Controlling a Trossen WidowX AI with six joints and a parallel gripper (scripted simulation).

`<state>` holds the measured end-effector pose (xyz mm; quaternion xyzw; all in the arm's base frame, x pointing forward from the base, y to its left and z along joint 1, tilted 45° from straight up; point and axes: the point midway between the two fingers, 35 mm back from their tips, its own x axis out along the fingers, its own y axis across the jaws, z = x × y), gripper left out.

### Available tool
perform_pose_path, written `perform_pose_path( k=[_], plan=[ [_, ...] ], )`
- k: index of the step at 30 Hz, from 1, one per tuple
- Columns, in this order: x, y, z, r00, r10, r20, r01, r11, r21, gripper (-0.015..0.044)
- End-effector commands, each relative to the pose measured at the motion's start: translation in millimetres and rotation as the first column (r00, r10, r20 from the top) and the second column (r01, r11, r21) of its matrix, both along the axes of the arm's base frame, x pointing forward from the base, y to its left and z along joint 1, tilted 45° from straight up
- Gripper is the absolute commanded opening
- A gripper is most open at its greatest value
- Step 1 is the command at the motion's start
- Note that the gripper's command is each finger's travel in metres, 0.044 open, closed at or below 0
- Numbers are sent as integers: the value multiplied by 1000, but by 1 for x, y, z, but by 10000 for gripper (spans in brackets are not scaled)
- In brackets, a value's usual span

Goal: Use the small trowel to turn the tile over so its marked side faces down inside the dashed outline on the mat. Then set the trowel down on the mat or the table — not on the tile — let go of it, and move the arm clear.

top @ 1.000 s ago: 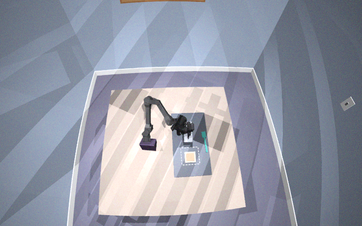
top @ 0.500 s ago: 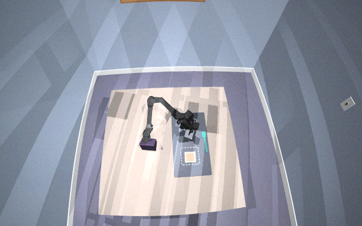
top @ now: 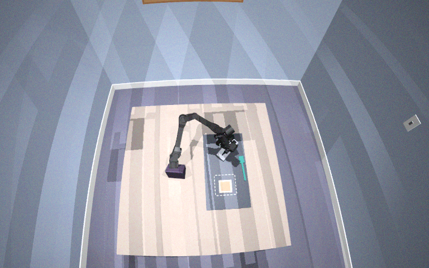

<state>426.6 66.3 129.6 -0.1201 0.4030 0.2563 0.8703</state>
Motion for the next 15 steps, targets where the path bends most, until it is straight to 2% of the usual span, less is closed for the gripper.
perform_pose_path(
  k=[1,15],
  plan=[
    [2,6,9,995,-70,-64,70,998,-3,0],
    [-13,39,30,912,-279,-300,263,960,-92,0]
  ],
)
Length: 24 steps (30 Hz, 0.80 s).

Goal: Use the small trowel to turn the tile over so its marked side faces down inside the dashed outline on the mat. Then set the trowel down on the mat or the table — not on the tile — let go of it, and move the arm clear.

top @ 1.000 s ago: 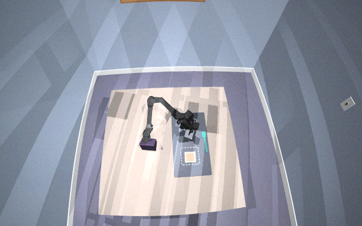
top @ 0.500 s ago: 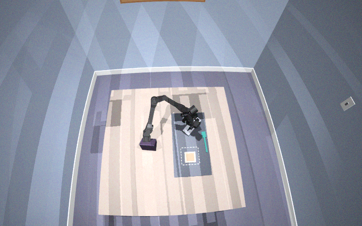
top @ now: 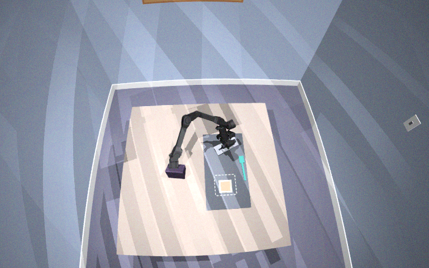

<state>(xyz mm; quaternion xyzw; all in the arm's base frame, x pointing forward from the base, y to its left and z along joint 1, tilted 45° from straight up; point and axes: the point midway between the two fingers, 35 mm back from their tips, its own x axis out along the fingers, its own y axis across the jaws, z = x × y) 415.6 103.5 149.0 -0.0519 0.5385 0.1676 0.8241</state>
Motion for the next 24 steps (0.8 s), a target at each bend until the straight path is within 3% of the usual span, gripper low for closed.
perform_pose_path(
  k=[1,13,24],
  plan=[
    [-4,4,12,996,-73,-44,72,997,-30,0],
    [-31,25,37,951,-256,-171,228,959,-166,0],
    [-56,35,59,904,-381,-195,319,903,-287,0]
  ],
)
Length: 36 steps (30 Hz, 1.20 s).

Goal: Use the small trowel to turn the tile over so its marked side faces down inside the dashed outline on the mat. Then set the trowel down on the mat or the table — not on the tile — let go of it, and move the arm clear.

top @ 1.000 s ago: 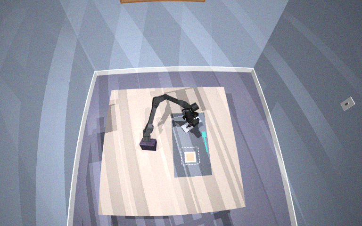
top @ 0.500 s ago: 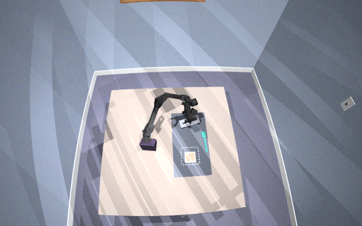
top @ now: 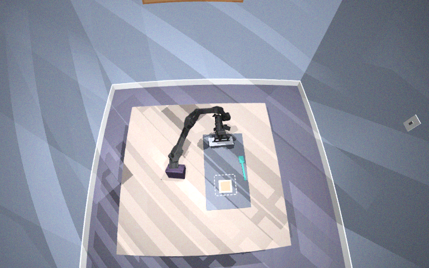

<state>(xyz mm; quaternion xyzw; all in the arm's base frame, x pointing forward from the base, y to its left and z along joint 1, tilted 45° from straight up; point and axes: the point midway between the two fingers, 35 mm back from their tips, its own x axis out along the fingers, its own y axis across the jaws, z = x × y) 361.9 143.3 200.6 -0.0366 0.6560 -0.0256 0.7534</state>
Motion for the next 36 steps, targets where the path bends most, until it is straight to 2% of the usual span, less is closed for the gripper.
perform_pose_path(
  k=[1,30,36],
  plan=[
    [-2,-5,7,999,-35,7,35,999,-27,0],
    [6,21,-14,993,-108,-42,109,994,22,0],
    [6,21,-14,993,-108,-42,109,994,22,157]
  ],
)
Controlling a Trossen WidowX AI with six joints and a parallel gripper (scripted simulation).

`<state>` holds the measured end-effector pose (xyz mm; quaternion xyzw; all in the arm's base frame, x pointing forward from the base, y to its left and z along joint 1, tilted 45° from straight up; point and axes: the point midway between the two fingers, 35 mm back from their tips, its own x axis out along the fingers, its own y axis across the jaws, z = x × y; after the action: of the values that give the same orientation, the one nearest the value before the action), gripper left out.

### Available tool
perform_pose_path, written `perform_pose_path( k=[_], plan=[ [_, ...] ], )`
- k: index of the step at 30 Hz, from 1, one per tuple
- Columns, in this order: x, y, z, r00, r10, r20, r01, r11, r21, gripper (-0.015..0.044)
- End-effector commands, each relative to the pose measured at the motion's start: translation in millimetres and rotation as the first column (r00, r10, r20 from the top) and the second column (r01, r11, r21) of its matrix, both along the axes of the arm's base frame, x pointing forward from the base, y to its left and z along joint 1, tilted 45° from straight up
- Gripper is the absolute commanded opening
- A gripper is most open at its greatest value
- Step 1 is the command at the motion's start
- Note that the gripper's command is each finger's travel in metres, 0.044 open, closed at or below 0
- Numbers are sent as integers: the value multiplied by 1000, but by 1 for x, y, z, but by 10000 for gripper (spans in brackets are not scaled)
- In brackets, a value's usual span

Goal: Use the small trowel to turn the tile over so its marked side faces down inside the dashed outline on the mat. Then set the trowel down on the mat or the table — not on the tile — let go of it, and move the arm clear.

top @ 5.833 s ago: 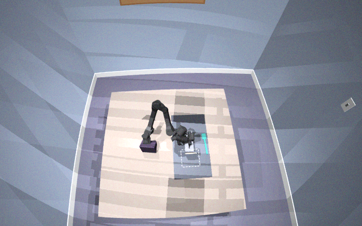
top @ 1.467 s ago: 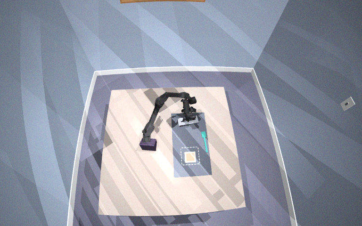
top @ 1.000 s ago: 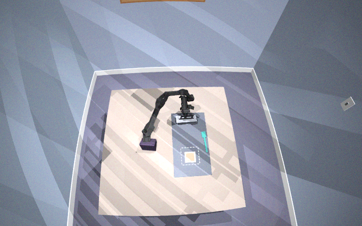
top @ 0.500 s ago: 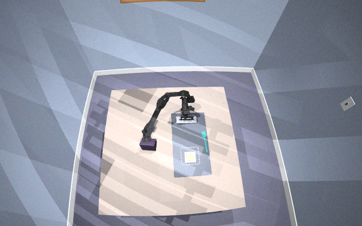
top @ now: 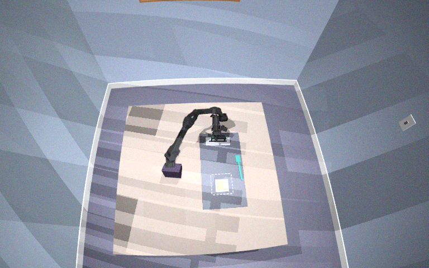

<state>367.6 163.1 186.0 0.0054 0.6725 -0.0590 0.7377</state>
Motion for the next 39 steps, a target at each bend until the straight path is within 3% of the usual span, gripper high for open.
perform_pose_path(
  k=[1,6,15,24,39],
  plan=[
    [0,1,0,1000,-2,0,2,1000,5,184],
    [0,1,0,1000,-2,0,2,1000,5,300],
    [-1,0,1,1000,1,-1,-1,1000,5,300],
    [-65,-79,34,1000,1,-4,-1,1000,-2,300],
    [-67,-81,35,1000,1,-4,-1,1000,-2,300]
  ],
)
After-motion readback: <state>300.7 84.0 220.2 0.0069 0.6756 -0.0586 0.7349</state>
